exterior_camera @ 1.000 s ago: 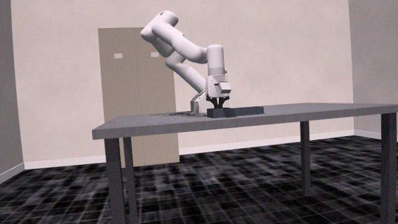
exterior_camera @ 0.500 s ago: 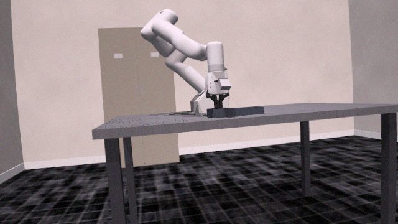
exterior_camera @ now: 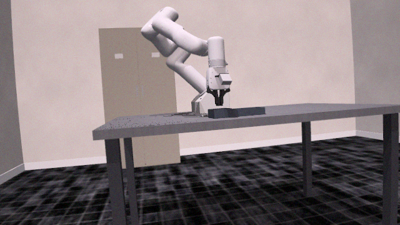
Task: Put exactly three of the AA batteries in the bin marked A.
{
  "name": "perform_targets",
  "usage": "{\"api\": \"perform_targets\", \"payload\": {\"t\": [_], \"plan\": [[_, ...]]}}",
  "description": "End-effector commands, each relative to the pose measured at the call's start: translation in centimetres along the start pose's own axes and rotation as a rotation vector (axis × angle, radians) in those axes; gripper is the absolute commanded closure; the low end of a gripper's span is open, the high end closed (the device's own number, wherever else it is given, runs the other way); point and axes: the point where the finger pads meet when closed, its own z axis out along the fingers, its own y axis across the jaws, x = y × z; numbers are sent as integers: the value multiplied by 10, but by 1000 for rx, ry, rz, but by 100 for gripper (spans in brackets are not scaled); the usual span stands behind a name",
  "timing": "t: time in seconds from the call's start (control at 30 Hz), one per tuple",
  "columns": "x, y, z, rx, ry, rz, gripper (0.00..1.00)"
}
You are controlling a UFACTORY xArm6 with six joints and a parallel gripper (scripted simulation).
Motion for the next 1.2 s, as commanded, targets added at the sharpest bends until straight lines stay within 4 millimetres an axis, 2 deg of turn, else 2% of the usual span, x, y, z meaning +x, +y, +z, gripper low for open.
{"api": "perform_targets", "payload": {"t": [0.0, 0.23, 0.73, 0.8, 0.87, 1.1, 1.17], "plan": [[1, 0, -17, 0, 4, 1, 93], [1, 0, -17, 0, 4, 1, 93], [7, -75, -17, 1, 4, 1, 93], [7, -75, -17, 1, 4, 1, 93], [8, -84, -17, 1, 4, 1, 93], [8, -84, -17, 1, 4, 1, 93], [8, -84, -11, 1, 4, 1, 93]]}}
